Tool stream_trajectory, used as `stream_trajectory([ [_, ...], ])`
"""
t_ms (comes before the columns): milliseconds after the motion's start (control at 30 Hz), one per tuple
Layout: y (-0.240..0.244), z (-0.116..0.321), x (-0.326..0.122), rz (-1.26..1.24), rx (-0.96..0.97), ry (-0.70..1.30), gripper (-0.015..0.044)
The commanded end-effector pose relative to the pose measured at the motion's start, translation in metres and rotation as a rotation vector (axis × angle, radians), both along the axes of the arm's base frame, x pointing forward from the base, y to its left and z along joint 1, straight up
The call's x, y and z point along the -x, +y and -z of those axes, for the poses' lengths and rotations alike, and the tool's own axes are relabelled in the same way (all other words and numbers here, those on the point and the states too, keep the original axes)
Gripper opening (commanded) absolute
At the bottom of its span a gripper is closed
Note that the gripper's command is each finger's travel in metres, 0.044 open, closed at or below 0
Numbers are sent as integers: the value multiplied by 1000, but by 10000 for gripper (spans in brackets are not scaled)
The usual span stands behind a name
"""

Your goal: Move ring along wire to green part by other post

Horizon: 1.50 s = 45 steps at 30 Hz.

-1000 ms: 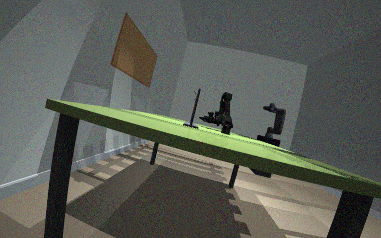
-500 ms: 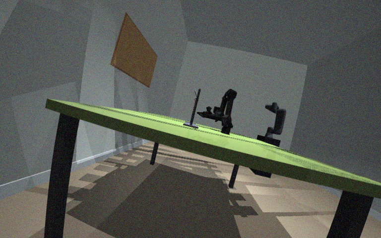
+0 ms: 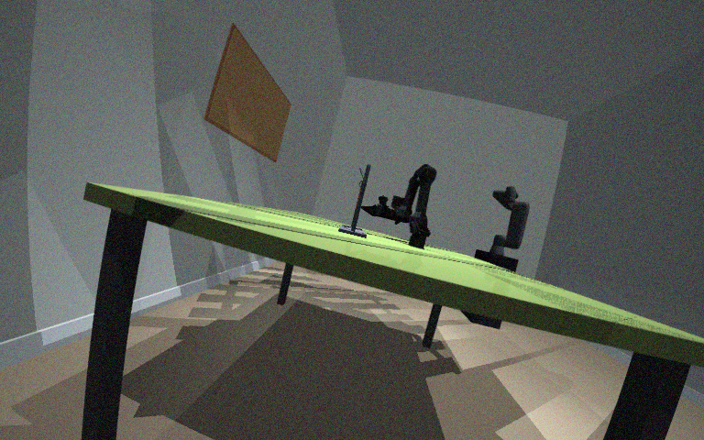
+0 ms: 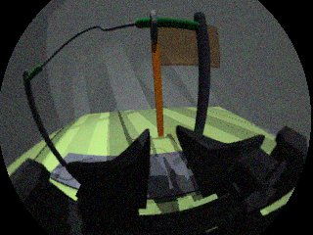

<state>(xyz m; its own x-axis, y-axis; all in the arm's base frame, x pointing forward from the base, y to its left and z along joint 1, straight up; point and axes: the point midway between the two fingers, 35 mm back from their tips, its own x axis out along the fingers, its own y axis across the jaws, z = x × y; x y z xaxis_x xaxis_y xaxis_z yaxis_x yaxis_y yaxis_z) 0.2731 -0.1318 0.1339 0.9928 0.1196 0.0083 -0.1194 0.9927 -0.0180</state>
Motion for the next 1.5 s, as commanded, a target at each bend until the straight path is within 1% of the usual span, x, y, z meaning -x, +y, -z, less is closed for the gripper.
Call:
stream_trajectory([
  [0,-2,0,-7,5,-6,1,160],
  [1100,7,-1,-58,5,-6,-3,160],
  [1467,8,-1,-59,5,-6,-3,160],
])
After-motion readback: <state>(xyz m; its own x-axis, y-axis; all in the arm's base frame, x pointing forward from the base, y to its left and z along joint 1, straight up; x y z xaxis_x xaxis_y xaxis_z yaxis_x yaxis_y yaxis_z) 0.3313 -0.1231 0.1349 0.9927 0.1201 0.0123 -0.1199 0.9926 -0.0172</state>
